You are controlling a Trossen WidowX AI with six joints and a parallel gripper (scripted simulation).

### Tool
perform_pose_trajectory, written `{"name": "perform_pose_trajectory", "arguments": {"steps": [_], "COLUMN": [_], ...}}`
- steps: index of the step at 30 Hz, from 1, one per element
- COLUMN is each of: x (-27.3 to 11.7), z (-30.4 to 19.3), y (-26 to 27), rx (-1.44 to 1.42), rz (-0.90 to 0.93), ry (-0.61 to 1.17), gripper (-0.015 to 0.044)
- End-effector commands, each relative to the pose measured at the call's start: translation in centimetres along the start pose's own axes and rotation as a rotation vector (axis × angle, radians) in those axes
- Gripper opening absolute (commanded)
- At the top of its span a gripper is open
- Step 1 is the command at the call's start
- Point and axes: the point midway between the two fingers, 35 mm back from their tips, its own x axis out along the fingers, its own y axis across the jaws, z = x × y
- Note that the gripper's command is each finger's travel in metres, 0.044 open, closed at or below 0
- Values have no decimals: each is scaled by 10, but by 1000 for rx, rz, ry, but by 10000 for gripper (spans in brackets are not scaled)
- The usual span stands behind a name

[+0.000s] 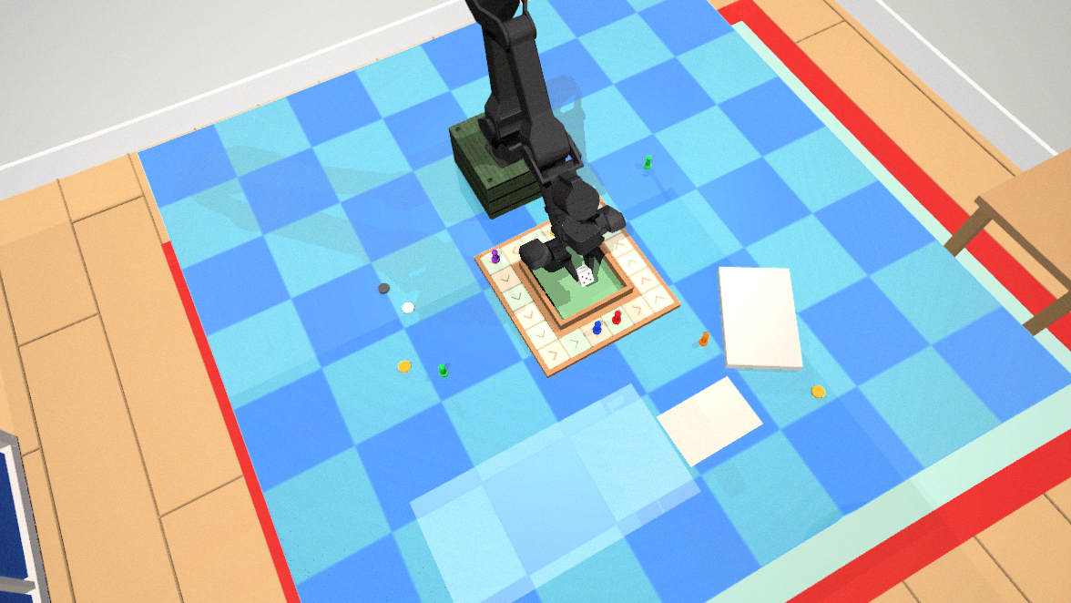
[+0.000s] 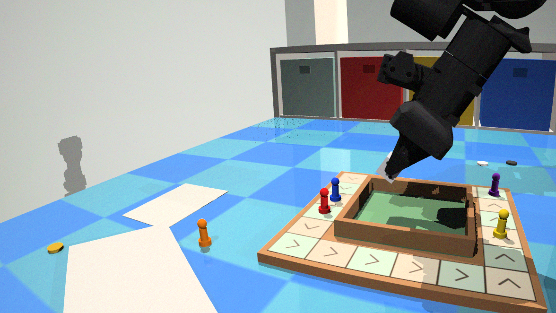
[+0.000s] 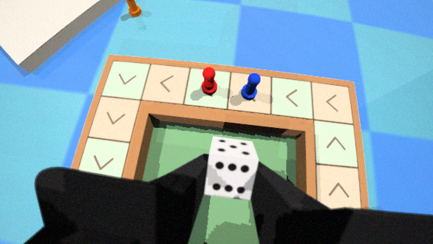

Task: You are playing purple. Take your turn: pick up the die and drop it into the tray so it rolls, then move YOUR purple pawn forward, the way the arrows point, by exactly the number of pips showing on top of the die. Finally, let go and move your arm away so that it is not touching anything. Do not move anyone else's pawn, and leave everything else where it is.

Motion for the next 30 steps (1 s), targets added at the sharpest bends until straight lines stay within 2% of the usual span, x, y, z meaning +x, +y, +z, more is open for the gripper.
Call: {"name": "perform_pose_trajectory", "arguments": {"steps": [1,7,11,22,30], "x": [2,0,-6,-61,-62], "z": [1,-2,0,0,-2], "y": [0,0,0,2,2], "rx": [2,1,1,1,-4], "rz": [2,1,1,1,4], "ry": [-118,-272,-272,-271,-271], "gripper": [0,0,0,0,0]}}
